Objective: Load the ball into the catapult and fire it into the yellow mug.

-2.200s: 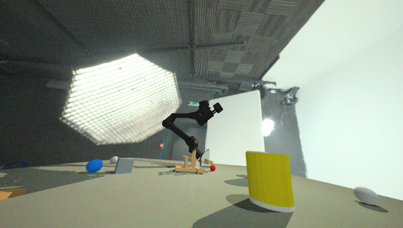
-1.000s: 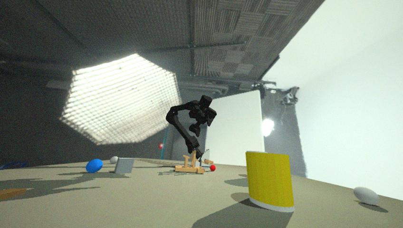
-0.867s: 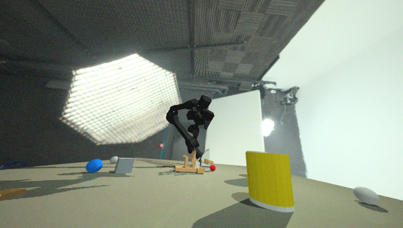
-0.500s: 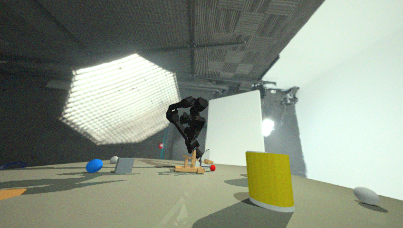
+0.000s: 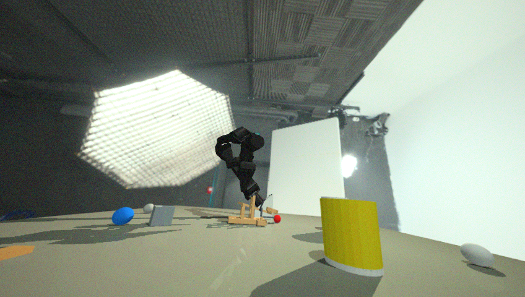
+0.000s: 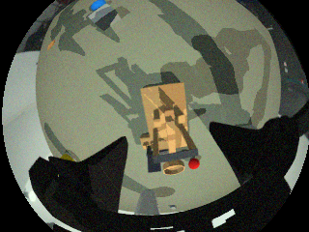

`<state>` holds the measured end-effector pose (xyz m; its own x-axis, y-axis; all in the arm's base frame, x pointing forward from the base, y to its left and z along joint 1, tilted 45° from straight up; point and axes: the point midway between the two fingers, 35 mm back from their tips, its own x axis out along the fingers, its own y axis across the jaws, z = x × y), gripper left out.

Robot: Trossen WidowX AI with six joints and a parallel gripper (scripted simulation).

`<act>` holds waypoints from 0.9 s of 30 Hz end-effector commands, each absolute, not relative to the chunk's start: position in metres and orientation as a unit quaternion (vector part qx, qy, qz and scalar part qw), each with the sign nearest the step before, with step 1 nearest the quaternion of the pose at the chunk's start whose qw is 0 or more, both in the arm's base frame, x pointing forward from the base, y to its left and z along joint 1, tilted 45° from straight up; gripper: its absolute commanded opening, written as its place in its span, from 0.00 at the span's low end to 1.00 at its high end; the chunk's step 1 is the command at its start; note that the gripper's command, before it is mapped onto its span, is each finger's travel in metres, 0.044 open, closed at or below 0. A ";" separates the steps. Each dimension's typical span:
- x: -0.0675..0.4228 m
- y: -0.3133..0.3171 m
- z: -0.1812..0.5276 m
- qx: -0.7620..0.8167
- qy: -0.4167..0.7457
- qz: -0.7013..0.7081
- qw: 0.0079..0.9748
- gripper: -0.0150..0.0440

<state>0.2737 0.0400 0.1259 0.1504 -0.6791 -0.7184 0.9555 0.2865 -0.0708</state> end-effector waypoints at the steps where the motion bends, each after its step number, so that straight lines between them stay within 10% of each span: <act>1: 0.274 0.017 0.106 0.199 0.334 -0.568 0.725 1.00; 27: 0.279 -0.008 0.080 0.200 0.334 -0.567 0.726 1.00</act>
